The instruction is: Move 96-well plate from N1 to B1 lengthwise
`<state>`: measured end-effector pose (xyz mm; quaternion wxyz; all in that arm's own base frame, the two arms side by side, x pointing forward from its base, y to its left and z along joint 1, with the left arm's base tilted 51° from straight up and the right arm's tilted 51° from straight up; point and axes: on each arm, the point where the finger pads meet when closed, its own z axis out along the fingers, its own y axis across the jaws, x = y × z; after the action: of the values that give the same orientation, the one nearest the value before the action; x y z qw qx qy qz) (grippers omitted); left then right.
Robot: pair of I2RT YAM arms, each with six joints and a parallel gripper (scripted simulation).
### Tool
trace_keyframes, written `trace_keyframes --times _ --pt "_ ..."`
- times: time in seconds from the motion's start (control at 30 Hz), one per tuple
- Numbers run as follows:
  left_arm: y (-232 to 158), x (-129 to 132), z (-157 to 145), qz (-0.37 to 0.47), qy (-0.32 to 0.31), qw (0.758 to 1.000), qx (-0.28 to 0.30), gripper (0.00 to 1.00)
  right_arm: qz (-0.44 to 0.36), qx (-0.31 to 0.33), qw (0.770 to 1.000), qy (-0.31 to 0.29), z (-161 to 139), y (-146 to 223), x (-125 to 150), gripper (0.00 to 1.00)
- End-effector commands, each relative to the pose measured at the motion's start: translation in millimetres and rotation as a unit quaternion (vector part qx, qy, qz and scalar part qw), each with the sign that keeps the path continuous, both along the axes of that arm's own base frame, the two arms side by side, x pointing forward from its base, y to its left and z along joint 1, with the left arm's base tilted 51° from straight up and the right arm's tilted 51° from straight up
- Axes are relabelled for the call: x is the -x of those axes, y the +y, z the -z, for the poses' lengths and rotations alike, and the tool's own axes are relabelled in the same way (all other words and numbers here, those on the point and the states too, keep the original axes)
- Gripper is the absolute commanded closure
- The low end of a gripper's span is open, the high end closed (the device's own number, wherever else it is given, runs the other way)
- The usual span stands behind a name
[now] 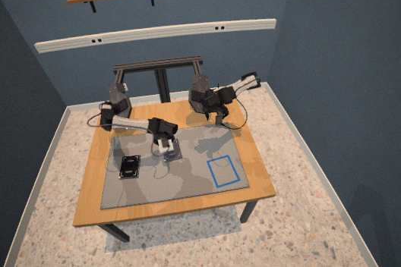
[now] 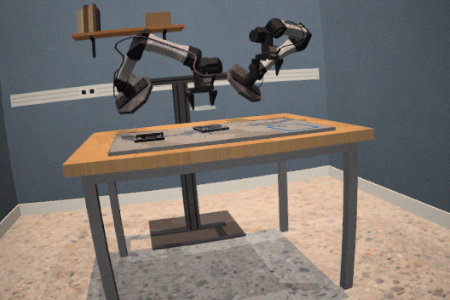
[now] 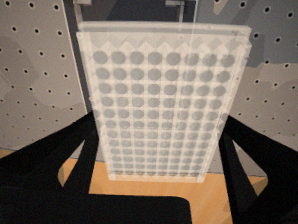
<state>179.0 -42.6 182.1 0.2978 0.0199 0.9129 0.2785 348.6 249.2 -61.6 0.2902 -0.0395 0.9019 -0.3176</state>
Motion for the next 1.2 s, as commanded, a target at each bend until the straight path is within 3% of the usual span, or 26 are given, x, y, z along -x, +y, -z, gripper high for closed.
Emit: trace_keyframes --times 0.0,0.17,0.3,0.4,0.5,1.17 --pt "-1.2 -0.1 -7.7 -0.024 -0.008 0.999 -0.026 0.00 -0.007 0.001 1.000 0.006 9.0 17.5 10.6 1.00" --pt "-1.2 -0.1 -7.7 -0.024 -0.008 0.999 -0.026 0.00 0.008 0.001 1.000 0.006 16.4 14.8 3.3 1.00" --pt "-1.2 -0.1 -7.7 -0.024 -0.008 0.999 -0.026 0.00 -0.008 0.002 1.000 0.006 26.9 36.4 12.6 1.00" --pt "-1.2 -0.1 -7.7 -0.024 -0.008 0.999 -0.026 0.00 -0.003 0.002 1.000 0.006 26.9 33.1 9.8 1.00" --pt "-1.2 -0.1 -7.7 -0.024 -0.008 0.999 -0.026 0.00 0.017 -0.015 1.000 -0.011 6.4 25.0 -8.0 1.00" --pt "-1.2 -0.1 -7.7 -0.024 -0.008 0.999 -0.026 0.00 0.004 -0.004 1.000 -0.002 16.8 26.2 0.9 1.00"
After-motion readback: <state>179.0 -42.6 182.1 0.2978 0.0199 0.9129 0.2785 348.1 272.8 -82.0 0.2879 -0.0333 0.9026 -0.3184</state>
